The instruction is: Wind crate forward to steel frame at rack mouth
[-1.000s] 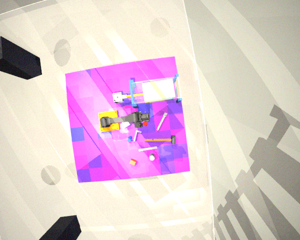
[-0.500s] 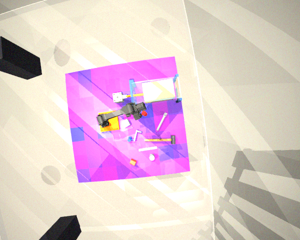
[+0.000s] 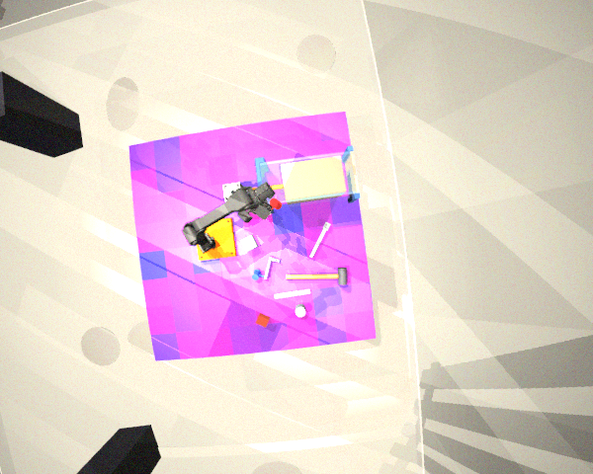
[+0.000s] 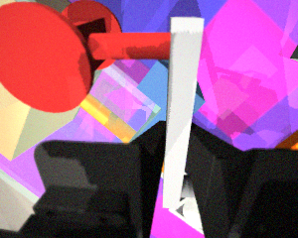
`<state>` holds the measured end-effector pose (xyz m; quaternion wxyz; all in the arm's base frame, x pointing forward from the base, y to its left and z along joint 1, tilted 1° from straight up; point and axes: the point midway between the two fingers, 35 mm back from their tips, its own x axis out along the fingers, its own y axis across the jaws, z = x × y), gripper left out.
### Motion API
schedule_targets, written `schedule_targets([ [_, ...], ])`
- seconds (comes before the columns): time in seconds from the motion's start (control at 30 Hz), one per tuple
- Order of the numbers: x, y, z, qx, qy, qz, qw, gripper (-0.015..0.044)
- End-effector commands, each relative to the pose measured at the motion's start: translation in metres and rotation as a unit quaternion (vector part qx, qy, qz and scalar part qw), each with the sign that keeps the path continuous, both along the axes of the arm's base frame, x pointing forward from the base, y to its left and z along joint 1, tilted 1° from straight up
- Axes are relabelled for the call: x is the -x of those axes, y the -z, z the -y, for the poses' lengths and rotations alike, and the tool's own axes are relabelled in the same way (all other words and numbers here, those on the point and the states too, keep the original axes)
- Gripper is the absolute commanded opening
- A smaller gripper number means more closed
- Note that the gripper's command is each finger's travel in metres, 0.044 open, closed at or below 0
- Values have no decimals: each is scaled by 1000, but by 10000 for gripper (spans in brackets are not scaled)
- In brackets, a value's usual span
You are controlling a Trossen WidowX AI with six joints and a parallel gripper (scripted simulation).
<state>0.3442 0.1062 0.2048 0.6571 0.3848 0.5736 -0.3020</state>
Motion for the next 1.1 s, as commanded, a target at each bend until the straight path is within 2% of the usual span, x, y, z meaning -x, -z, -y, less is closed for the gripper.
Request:
schedule_targets([
  [0.0, 12, -3, -16, 3, -53, 5, 999, 0],
  [0.5, 66, 5, -77, 15, -252, -6, 968, 0],
  [1.07, 145, 22, -118, 57, -468, -41, 881, 0],
])
